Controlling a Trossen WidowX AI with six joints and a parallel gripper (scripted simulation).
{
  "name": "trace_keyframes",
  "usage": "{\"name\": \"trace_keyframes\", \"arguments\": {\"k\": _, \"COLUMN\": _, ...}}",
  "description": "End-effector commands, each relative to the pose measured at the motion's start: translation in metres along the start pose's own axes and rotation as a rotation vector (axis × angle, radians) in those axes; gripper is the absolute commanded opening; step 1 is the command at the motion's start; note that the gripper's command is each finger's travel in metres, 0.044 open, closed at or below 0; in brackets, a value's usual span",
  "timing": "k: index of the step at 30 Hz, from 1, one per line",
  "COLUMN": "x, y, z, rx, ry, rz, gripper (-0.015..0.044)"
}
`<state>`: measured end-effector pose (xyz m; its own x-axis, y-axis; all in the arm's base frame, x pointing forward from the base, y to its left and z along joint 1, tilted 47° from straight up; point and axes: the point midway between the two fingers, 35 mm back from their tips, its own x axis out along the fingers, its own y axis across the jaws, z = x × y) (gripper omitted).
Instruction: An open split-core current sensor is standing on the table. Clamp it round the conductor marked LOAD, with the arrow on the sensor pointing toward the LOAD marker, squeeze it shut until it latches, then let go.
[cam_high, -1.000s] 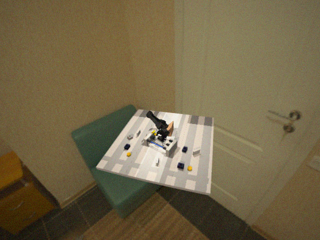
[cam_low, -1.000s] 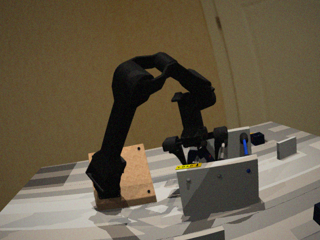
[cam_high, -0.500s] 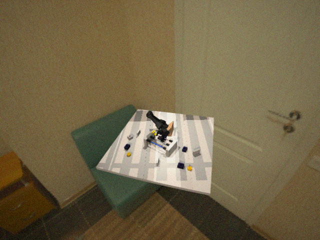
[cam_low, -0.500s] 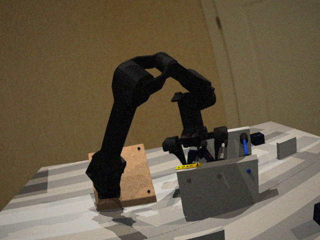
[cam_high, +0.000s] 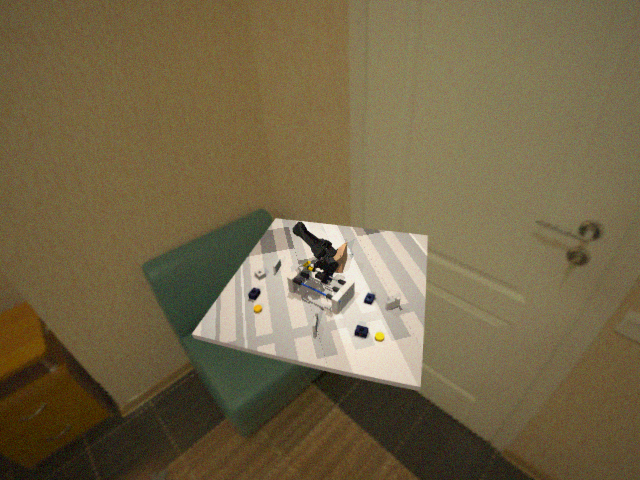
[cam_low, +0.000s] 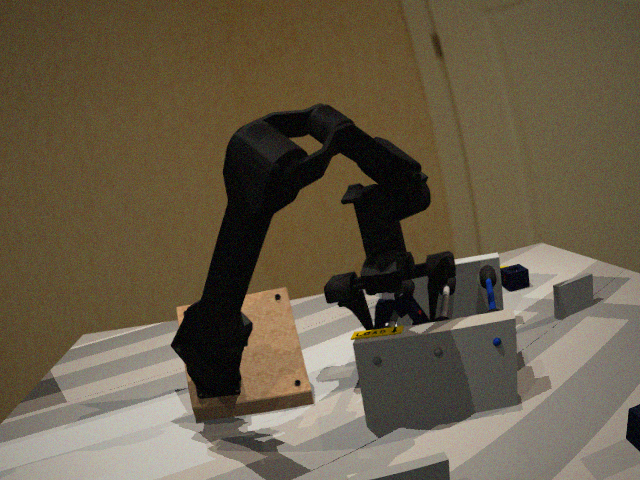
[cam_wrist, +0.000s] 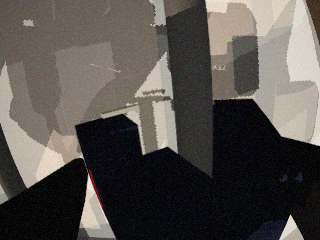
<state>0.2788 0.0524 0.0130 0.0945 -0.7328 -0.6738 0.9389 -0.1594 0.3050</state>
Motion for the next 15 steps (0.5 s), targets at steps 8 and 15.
{"name": "trace_keyframes", "arguments": {"k": 8, "x": -0.015, "y": 0.001, "z": 0.000, "rx": 0.004, "ry": -0.009, "rz": 0.119, "gripper": 0.0000}}
{"name": "trace_keyframes", "arguments": {"k": 15, "x": -0.024, "y": 0.001, "z": -0.001, "rx": 0.009, "ry": -0.010, "rz": 0.193, "gripper": 0.0000}}
